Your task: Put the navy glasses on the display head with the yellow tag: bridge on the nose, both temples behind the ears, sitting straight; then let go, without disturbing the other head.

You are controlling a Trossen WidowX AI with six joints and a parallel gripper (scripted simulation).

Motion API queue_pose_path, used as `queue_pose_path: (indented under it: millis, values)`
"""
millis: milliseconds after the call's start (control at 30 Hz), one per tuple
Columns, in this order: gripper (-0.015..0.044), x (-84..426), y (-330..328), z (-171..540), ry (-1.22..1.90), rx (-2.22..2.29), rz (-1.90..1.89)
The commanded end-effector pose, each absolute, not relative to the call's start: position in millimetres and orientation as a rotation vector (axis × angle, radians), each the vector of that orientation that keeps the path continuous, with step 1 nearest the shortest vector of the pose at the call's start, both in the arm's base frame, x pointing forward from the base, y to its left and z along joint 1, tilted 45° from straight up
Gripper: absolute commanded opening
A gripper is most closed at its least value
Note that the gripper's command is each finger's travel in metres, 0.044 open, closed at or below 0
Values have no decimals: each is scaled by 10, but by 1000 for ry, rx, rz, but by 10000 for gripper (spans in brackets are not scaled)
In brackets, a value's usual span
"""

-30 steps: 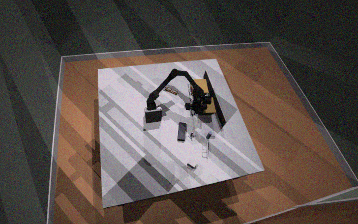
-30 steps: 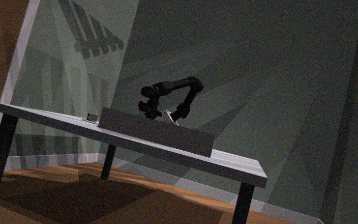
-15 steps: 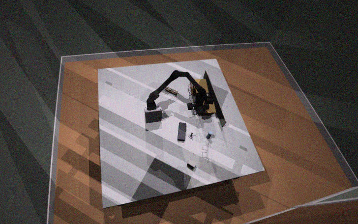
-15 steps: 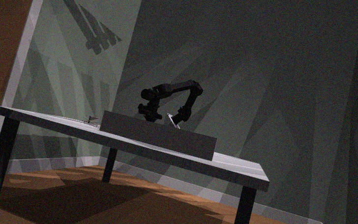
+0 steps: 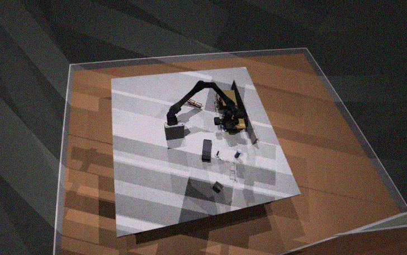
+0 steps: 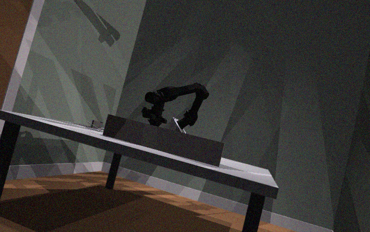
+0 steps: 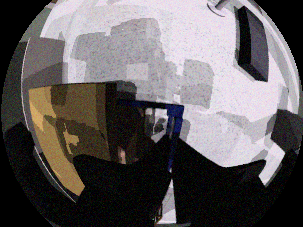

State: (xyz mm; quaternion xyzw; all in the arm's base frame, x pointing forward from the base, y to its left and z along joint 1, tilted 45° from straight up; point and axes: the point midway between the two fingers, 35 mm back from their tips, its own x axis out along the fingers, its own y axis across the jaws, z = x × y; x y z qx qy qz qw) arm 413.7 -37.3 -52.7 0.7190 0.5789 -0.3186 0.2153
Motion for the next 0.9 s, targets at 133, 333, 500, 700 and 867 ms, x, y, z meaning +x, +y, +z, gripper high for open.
queue_pose_path:
  millis: [133,333,500,700,867]
  values:
    - [0,4174,-388,-509,1597,1997,-883]
    - [0,4177,-389,-508,1597,1997,-883]
    - [0,4179,-389,-508,1597,1997,-883]
    - [0,4177,-384,-512,1597,1997,-883]
    - [0,4172,-373,-521,1597,1998,-882]
